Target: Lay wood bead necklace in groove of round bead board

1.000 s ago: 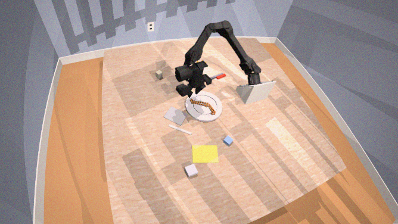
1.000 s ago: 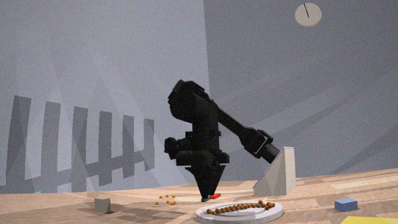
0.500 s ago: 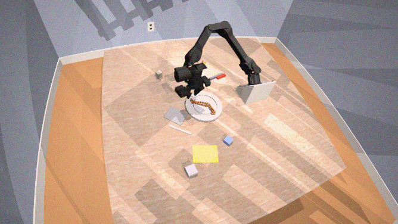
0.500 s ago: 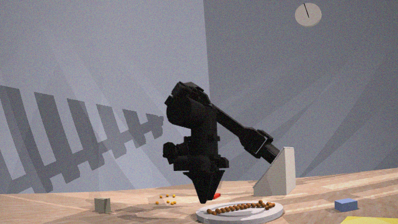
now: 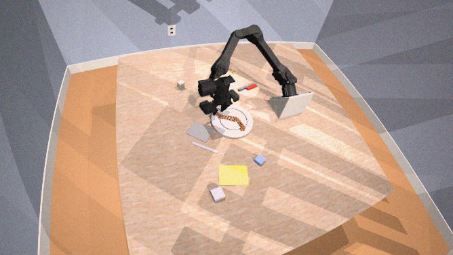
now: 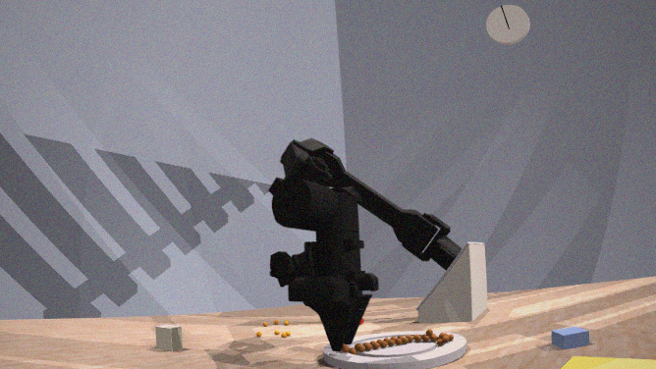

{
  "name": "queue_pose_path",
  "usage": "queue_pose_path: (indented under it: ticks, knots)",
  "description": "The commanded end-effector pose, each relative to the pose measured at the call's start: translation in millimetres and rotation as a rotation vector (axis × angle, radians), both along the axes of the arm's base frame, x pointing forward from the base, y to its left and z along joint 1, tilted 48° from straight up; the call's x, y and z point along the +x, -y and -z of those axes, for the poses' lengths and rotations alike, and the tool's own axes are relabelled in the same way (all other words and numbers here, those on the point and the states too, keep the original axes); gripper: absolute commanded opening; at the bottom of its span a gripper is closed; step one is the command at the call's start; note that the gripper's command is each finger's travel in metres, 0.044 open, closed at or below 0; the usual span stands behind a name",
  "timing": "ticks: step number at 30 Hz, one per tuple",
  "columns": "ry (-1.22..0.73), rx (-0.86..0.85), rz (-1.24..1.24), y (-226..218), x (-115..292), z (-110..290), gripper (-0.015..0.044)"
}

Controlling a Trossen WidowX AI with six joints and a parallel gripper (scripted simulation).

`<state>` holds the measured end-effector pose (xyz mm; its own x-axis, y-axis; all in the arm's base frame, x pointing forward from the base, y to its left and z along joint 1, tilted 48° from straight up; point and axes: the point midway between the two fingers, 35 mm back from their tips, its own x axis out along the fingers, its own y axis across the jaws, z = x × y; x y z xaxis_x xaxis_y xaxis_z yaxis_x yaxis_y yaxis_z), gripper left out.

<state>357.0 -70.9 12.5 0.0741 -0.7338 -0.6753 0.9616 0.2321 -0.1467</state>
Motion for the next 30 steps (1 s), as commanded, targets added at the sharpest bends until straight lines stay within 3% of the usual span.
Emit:
queue_pose_path:
  ticks: [1, 4, 12, 30]
  knots:
    - [-0.013, -0.005, -0.001, 2.4, -2.7, 3.6, 0.0200]
    - [-0.013, -0.005, -0.001, 2.4, -2.7, 3.6, 0.0200]
    - [-0.004, -0.001, 0.001, 1.2, -1.0, 1.8, 0.0000]
    - [-0.004, -0.001, 0.001, 1.2, -1.0, 1.8, 0.0000]
